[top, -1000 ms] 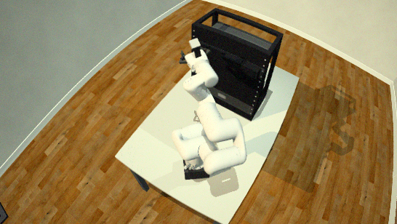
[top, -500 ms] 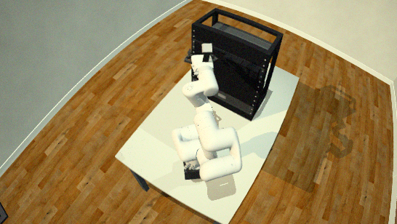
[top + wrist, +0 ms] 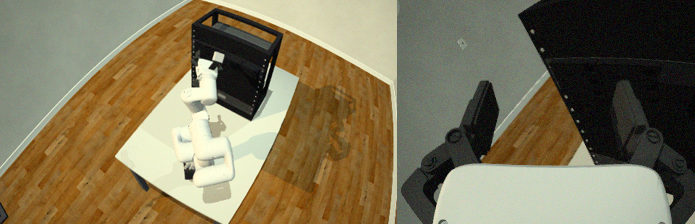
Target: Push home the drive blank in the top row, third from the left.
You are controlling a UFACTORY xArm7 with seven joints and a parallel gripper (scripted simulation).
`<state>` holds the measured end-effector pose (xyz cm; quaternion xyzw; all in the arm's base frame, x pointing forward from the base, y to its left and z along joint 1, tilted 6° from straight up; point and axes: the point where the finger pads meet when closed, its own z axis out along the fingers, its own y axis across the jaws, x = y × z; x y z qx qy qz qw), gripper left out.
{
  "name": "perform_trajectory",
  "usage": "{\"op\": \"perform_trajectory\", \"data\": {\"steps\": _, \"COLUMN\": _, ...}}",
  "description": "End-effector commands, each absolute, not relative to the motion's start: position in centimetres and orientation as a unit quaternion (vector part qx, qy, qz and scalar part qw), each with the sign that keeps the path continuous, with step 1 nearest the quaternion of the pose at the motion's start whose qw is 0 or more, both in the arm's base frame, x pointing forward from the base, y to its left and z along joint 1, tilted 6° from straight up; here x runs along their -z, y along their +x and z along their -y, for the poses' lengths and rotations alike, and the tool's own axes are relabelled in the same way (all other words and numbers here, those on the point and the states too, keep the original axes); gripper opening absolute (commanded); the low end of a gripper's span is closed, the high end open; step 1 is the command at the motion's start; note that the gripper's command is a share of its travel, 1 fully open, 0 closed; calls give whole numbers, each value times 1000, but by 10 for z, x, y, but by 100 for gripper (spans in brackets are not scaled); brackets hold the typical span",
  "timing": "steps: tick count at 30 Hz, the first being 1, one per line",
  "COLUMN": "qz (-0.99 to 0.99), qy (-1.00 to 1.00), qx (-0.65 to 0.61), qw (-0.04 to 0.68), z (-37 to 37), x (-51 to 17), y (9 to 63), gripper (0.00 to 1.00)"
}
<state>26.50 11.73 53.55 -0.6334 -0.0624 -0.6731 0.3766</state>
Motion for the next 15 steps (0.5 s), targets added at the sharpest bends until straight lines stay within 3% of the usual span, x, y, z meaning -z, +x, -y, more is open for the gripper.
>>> {"op": "perform_trajectory", "data": {"steps": 1, "qz": 4, "qy": -634, "qx": 666, "qw": 394, "z": -99, "x": -531, "y": 261, "gripper": 100}}
{"op": "perform_trajectory", "data": {"steps": 15, "qz": -154, "qy": -610, "qx": 636, "qw": 446, "z": -55, "x": -507, "y": 251, "gripper": 100}}
